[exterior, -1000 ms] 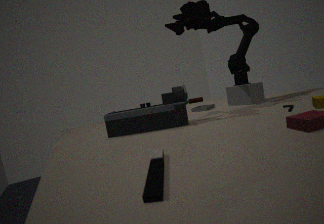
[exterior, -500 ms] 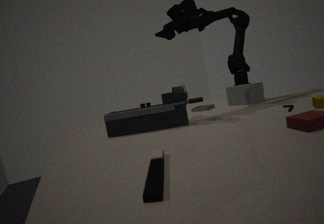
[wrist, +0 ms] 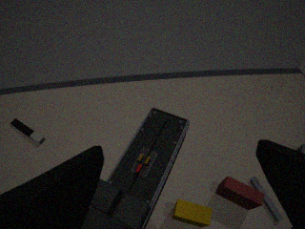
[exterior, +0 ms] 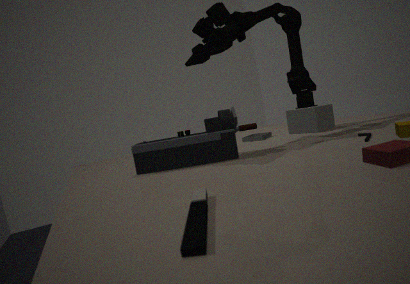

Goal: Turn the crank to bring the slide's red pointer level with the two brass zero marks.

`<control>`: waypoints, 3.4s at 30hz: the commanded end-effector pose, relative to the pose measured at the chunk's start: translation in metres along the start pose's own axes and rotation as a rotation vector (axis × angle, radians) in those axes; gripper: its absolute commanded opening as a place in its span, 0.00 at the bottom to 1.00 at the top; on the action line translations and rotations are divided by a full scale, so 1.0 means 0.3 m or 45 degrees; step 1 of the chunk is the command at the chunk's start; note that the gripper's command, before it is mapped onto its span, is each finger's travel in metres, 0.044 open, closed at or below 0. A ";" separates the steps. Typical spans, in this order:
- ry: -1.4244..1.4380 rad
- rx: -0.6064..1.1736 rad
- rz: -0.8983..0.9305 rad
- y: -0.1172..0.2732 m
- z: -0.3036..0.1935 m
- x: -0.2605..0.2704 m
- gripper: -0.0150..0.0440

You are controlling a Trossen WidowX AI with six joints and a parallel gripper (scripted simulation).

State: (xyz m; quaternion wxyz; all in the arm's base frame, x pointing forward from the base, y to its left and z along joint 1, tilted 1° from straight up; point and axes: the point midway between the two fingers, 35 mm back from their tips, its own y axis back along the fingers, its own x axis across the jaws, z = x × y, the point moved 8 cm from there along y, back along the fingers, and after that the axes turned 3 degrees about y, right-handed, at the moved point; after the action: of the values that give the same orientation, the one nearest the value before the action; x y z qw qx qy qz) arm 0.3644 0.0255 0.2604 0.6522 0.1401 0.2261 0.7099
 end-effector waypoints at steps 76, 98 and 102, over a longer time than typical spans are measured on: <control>-0.416 0.341 -0.361 0.049 -0.248 0.411 1.00; -0.416 0.342 -0.361 -0.111 -0.514 0.447 1.00; -0.416 0.342 -0.361 -0.123 -0.531 0.451 1.00</control>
State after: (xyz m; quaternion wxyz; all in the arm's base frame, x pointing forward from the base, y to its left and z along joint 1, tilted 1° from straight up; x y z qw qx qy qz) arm 0.3032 0.1393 0.0984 0.7468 0.3056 0.2289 0.5446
